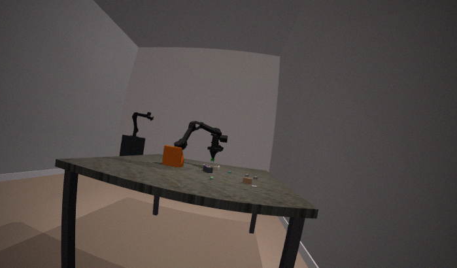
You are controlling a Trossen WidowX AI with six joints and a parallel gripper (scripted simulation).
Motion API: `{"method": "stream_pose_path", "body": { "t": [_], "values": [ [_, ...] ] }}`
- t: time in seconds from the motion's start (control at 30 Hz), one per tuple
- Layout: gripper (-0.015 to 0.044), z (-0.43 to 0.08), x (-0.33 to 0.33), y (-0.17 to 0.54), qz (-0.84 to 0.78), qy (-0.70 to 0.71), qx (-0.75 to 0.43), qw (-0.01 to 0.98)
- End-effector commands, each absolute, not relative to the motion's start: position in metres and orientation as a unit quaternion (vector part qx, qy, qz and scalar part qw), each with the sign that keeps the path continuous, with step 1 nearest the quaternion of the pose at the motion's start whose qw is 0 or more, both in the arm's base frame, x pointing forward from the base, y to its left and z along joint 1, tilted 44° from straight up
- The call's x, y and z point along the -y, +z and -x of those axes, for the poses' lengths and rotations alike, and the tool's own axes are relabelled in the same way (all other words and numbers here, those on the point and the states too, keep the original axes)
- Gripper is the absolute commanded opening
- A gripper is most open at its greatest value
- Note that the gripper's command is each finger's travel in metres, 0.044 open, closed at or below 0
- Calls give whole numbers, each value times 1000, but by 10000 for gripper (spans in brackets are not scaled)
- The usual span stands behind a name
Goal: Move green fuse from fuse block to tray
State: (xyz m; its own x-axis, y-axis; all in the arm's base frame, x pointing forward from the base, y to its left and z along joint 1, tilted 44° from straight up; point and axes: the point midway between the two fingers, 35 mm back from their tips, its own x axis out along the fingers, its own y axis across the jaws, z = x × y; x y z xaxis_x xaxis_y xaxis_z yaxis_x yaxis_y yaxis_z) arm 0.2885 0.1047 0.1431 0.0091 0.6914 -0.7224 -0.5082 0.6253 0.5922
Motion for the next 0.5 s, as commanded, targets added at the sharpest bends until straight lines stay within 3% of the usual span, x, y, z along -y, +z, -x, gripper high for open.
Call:
{"method": "stream_pose_path", "body": {
  "t": [0.0, 0.47],
  "values": [
    [0, -287, -110, 139, -83, 425, -561, 705],
    [0, -287, -126, 123, -84, 426, -560, 705]
  ]
}}
